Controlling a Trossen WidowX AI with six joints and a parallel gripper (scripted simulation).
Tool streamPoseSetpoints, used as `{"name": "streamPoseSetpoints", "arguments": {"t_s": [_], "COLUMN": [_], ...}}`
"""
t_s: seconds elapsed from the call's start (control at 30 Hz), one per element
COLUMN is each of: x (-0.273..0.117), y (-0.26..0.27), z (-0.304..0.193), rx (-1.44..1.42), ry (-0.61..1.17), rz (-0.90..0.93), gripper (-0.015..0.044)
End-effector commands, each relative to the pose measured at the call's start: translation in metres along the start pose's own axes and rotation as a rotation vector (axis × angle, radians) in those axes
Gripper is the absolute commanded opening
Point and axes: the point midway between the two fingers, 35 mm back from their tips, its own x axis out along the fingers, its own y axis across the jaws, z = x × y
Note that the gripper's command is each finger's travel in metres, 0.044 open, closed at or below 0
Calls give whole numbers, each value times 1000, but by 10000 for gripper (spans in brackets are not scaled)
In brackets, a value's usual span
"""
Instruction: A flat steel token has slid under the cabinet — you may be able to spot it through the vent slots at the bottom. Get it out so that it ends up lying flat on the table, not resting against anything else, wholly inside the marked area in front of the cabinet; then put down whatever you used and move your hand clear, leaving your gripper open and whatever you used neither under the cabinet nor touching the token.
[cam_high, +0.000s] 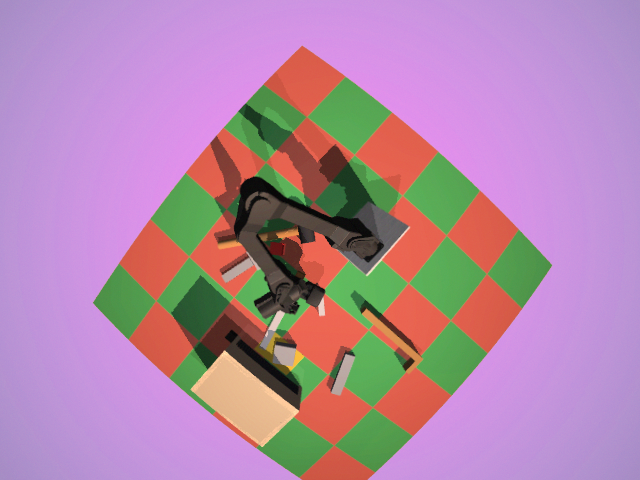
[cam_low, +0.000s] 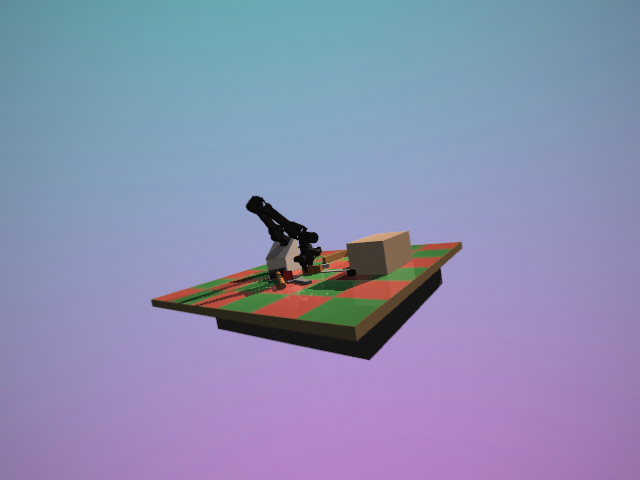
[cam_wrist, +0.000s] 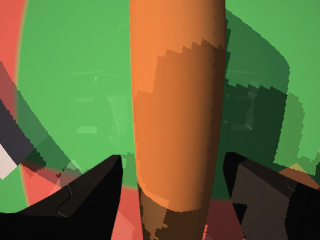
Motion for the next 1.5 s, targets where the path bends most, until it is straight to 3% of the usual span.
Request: {"name": "streamPoseSetpoints", "arguments": {"t_s": [0.0,0.4,0.53,0.83,0.97,1.47], "x": [0,3,1,1,1,1], "y": [0,1,-2,-2,-2,-1], "z": [0,-2,0,0,0,13], "rx": [0,-3,5,5,5,2], "ry": [-3,-3,-2,-2,-2,-3], "rz": [2,2,-3,-3,-3,0], "gripper": [270,270,165,104,0,0]}}
